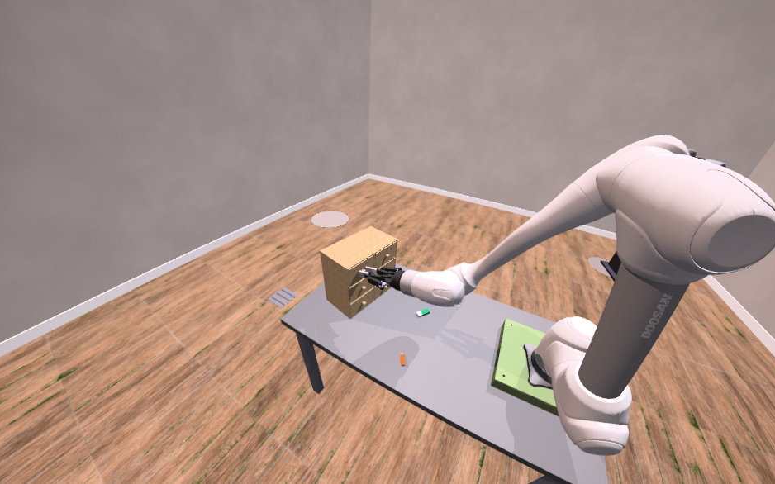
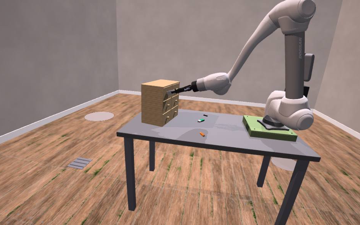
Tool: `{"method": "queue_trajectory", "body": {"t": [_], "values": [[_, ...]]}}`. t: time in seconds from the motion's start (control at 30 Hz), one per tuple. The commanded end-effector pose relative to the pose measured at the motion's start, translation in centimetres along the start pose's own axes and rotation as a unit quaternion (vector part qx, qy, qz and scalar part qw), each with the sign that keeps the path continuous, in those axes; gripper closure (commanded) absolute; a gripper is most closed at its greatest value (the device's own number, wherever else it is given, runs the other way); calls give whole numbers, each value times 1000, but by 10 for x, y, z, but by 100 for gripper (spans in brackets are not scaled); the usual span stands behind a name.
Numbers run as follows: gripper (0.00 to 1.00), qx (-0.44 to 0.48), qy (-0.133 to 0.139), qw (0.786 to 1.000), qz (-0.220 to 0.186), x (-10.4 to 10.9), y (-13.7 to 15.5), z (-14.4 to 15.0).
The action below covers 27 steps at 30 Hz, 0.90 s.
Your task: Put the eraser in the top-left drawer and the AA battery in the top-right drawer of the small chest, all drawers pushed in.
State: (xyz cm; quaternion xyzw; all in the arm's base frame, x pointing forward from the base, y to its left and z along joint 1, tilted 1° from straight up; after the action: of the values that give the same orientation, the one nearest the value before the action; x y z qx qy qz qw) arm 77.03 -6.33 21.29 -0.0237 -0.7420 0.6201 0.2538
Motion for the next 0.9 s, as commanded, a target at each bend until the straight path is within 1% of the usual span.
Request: {"method": "queue_trajectory", "body": {"t": [0.0, 0.37, 0.4, 0.87], "values": [[80, 0, 0, 1000, 0, 0, 0, 0], [80, 0, 0, 1000, 0, 0, 0, 0], [92, 0, 0, 1000, 0, 0, 0, 0], [92, 0, 0, 1000, 0, 0, 0, 0]]}}
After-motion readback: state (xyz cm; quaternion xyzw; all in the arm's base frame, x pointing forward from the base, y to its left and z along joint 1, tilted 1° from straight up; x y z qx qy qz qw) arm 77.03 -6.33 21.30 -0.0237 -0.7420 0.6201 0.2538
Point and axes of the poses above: the point where the finger pads meet when closed, its own x axis back along the fingers, its own z axis across the jaws, y = z × x, the point moved 2 cm from there along x, back along the fingers, and after that the axes turned 5 degrees about -x, right-handed, at the moved point
